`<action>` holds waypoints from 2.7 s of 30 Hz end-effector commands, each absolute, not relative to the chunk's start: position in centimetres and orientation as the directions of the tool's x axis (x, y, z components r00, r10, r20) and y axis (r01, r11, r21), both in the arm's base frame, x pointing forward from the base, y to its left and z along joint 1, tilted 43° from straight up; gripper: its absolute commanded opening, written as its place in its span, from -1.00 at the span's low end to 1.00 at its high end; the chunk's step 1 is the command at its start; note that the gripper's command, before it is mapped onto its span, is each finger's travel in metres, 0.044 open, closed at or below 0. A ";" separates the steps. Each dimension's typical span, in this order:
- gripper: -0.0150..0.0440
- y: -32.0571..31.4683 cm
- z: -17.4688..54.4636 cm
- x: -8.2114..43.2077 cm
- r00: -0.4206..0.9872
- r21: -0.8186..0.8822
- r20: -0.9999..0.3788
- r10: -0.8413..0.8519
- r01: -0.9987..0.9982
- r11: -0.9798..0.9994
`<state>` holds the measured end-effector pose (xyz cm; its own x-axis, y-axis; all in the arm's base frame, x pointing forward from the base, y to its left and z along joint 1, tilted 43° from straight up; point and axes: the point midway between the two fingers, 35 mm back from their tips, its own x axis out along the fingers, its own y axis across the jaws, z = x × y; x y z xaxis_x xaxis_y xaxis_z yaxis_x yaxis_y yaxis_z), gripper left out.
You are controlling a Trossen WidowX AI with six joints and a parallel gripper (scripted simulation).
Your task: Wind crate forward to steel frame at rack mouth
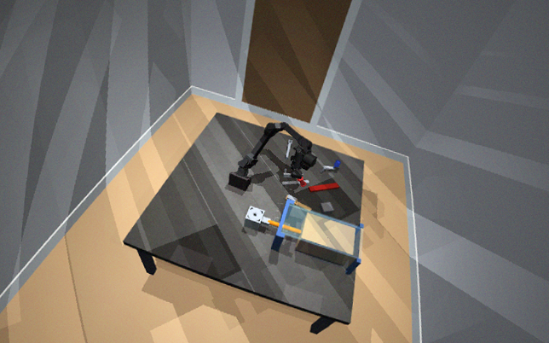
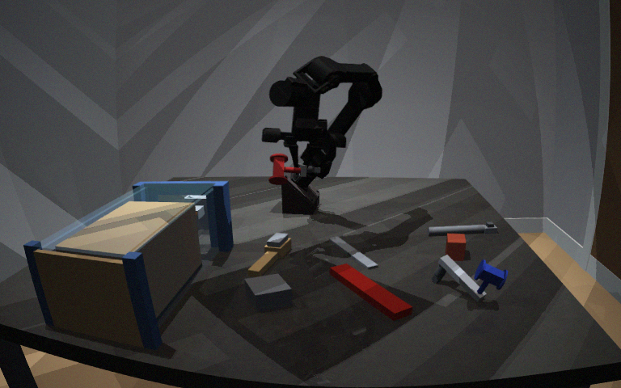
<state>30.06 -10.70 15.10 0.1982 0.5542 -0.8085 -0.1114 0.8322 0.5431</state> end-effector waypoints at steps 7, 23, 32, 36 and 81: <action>-0.49 -15.9 11.5 29.0 0.200 0.549 -0.814 0.545 -0.039 0.835; -0.49 -23.1 4.3 24.9 0.198 0.583 -0.806 0.558 0.101 0.806; -0.49 -24.0 1.9 22.6 0.171 0.607 -0.794 0.583 0.194 0.770; -0.49 -24.7 0.3 21.6 0.172 0.635 -0.772 0.612 0.193 0.748; -0.49 -24.7 -0.8 21.1 0.032 0.084 -0.996 0.078 0.267 0.960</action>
